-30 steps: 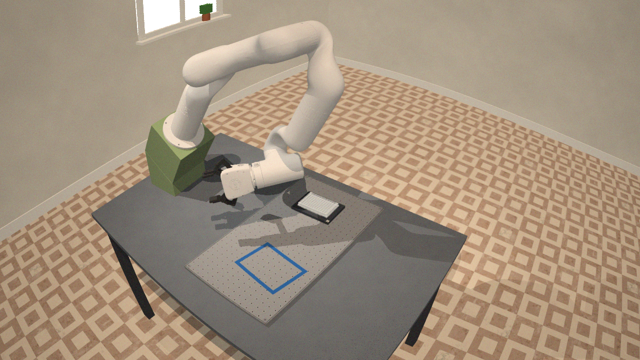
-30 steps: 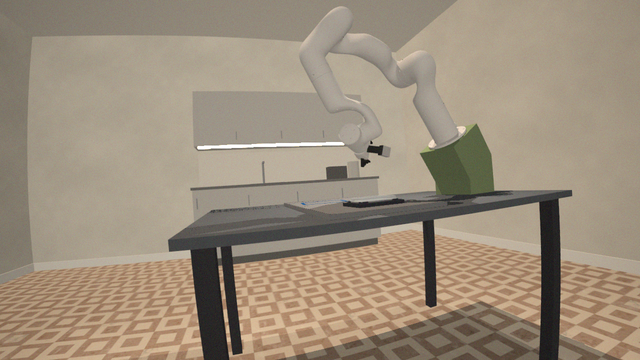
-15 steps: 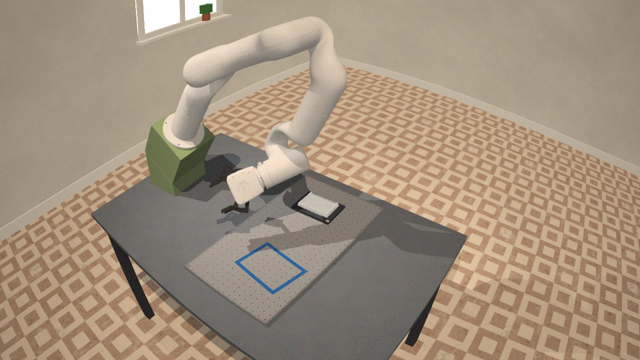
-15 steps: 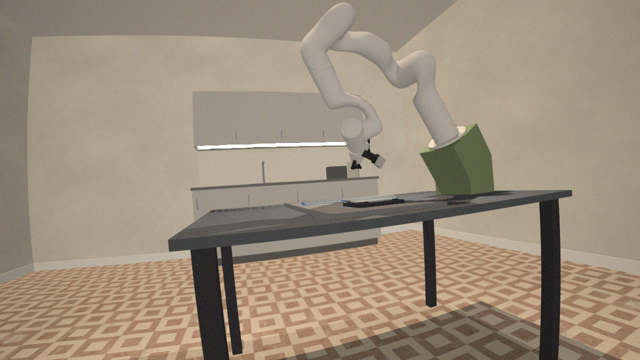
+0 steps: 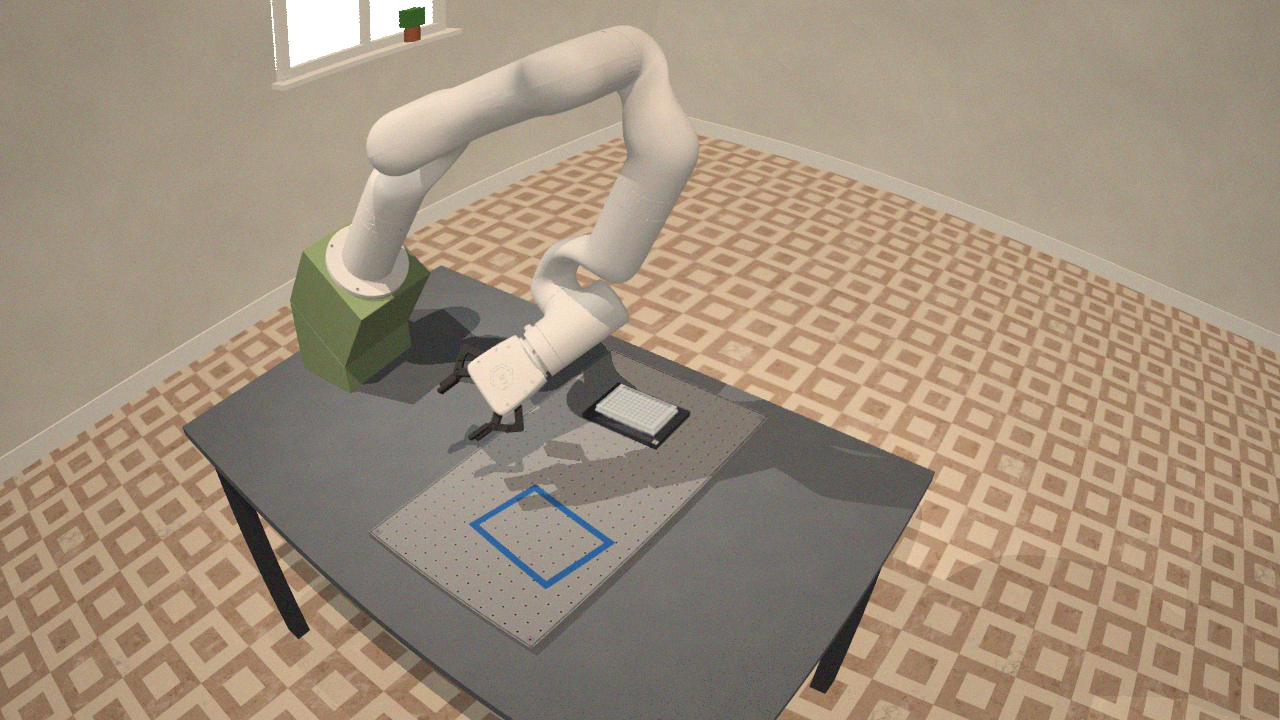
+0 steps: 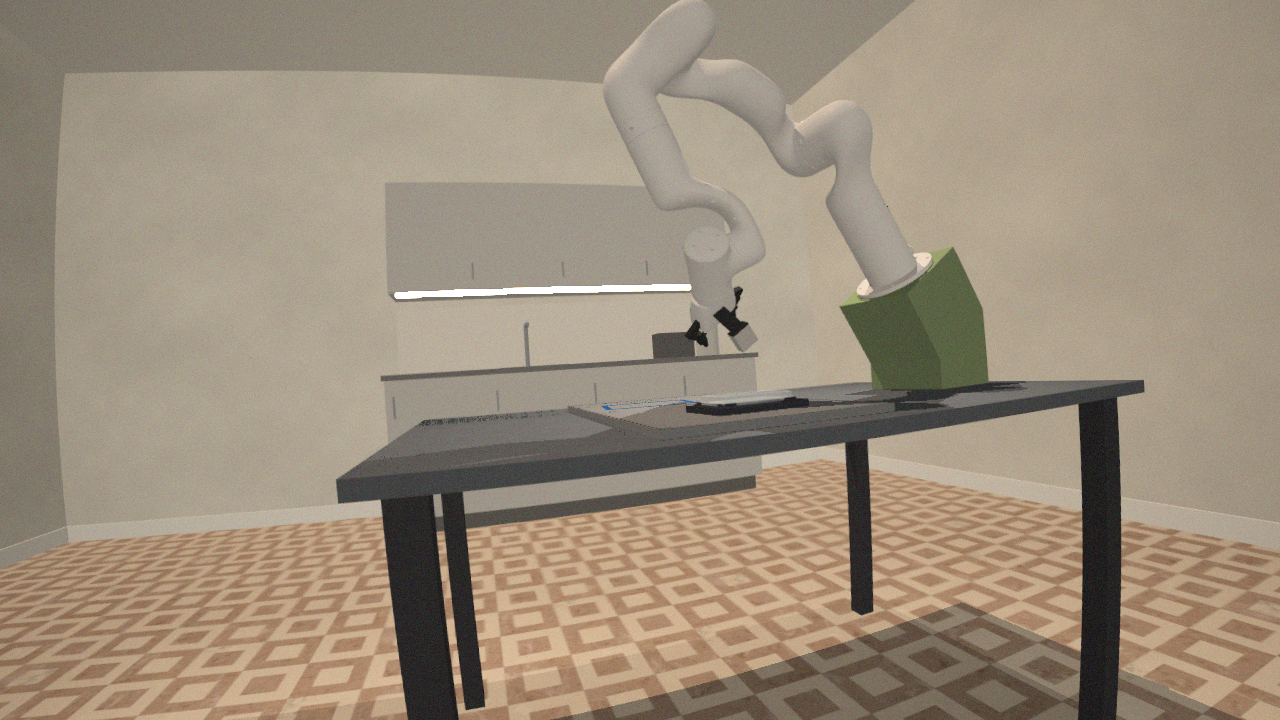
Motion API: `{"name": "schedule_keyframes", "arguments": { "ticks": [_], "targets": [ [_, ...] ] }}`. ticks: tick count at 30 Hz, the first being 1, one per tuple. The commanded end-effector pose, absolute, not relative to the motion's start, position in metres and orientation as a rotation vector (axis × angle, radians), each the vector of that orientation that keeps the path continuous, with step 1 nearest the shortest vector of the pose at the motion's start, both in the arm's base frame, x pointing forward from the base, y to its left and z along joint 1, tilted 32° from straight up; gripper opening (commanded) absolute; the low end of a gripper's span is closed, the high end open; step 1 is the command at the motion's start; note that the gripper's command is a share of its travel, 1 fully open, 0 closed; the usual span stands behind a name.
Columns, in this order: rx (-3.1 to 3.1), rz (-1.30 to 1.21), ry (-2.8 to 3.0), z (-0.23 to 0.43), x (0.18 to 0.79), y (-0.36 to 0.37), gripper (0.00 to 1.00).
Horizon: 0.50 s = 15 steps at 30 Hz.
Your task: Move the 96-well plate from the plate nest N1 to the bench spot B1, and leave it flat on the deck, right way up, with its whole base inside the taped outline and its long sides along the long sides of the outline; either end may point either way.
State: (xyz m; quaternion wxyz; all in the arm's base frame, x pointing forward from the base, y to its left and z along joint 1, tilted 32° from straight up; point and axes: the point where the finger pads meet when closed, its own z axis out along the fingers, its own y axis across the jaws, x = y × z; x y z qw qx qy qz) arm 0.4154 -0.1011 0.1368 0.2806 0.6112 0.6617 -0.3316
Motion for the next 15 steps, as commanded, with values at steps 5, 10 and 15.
{"name": "schedule_keyframes", "arguments": {
  "ticks": [5,10,15],
  "targets": [
    [1.717,-0.663,1.637,0.136,0.440,-0.083,1.00],
    [1.760,-0.558,1.579,0.136,0.452,-0.073,1.00],
    [1.803,-0.454,1.523,0.136,0.462,-0.063,1.00]
  ]
}}
